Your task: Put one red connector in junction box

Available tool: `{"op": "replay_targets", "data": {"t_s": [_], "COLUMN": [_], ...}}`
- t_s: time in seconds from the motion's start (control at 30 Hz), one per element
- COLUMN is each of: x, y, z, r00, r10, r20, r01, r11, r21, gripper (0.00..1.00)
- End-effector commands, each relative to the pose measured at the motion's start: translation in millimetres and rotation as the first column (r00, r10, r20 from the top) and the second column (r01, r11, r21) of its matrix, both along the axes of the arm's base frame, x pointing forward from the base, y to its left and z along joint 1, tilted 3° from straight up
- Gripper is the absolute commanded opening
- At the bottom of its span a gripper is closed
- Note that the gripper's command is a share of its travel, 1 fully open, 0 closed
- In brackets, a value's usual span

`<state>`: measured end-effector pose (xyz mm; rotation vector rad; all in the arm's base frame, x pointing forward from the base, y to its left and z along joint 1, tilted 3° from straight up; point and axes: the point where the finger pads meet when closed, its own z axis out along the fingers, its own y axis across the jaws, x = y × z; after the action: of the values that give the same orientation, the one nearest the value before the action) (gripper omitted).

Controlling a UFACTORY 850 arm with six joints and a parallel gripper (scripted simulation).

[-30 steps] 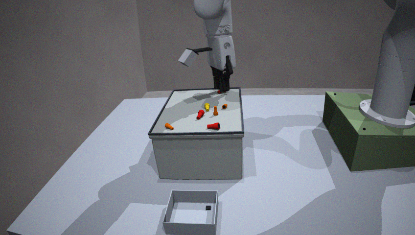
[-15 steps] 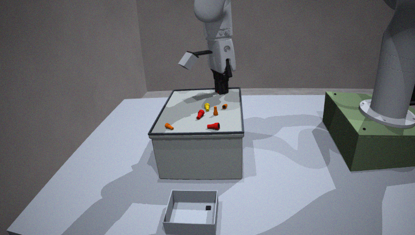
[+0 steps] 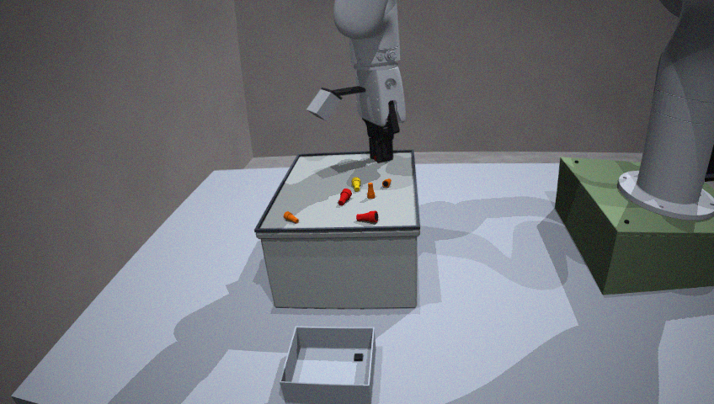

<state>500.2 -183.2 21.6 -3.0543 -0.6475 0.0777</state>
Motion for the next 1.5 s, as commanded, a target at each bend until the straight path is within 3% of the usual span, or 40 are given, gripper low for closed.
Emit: {"op": "replay_targets", "data": {"t_s": [0.0, 0.93, 1.47], "x": [0.5, 0.7, 3.7], "y": [-0.2, -0.2, -0.6], "z": [0.5, 3.6, 62.0], "r00": [1.0, 1.0, 1.0], "r10": [0.0, 0.0, 0.0], "r20": [0.001, 0.001, 0.001], "r01": [0.0, 0.0, 0.0], "r11": [1.0, 1.0, 1.0], "r21": [0.0, 0.0, 0.0], "gripper": [0.02, 0.02, 0.02]}}
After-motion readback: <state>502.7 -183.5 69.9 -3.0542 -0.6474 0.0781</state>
